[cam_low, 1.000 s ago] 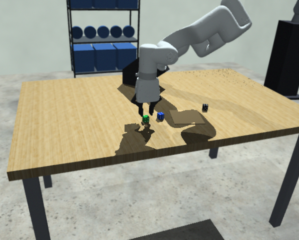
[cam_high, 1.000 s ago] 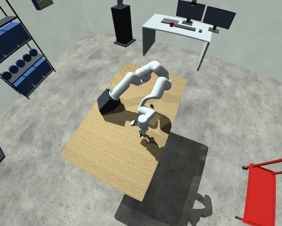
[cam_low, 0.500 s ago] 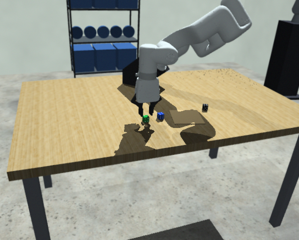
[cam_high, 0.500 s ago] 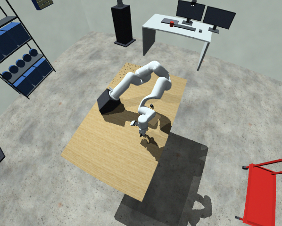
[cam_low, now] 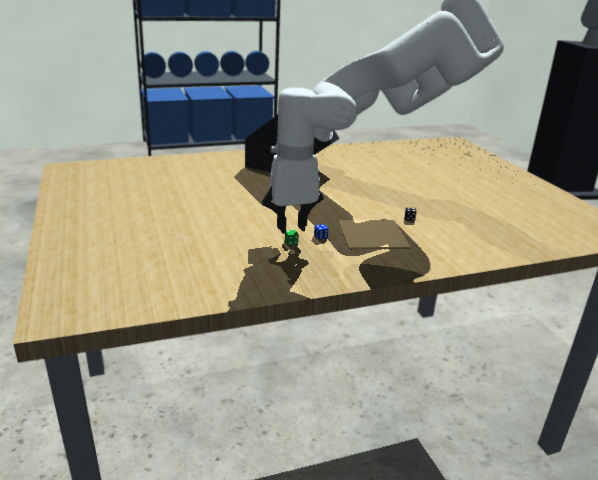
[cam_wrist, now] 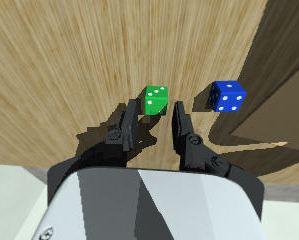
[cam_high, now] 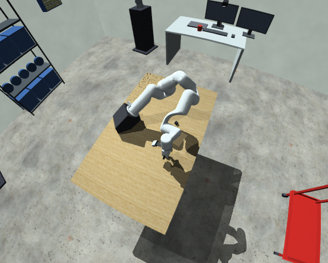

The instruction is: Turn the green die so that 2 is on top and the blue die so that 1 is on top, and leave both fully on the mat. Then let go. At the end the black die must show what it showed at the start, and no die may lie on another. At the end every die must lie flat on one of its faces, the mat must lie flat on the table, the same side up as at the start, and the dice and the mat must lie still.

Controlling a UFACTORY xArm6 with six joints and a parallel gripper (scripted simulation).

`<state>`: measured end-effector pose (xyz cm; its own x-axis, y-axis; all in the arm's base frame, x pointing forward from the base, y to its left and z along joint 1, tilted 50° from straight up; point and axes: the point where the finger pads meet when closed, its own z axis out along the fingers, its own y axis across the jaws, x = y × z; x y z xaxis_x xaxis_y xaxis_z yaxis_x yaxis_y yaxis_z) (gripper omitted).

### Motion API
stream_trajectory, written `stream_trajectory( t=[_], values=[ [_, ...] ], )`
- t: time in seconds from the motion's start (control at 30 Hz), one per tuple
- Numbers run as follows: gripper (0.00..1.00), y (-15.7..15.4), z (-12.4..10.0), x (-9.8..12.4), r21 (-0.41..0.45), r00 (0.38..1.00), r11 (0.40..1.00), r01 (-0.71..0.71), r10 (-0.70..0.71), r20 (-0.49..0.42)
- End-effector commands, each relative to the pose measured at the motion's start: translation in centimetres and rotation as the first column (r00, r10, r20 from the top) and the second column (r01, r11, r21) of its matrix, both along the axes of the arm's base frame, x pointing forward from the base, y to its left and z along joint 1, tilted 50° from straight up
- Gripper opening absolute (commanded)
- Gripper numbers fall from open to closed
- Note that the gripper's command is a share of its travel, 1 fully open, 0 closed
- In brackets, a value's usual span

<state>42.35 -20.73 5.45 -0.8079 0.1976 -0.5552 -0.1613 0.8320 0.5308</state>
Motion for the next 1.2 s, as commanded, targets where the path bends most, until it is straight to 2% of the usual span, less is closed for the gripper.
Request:
stream_trajectory(
  t=[0.0, 0.73, 1.17],
  values=[
    [0.42, -0.1, 0.1, 0.0, -0.002, 1.0, 1.0, 0.002, -0.002, 0.001],
    [0.42, 0.2, -0.3, 0.4, -0.002, 1.0, 1.0, 0.002, -0.002, 0.001],
    [0.42, 1.2, -1.6, 1.5, -0.002, 1.0, 1.0, 0.002, -0.002, 0.001]
  ],
)
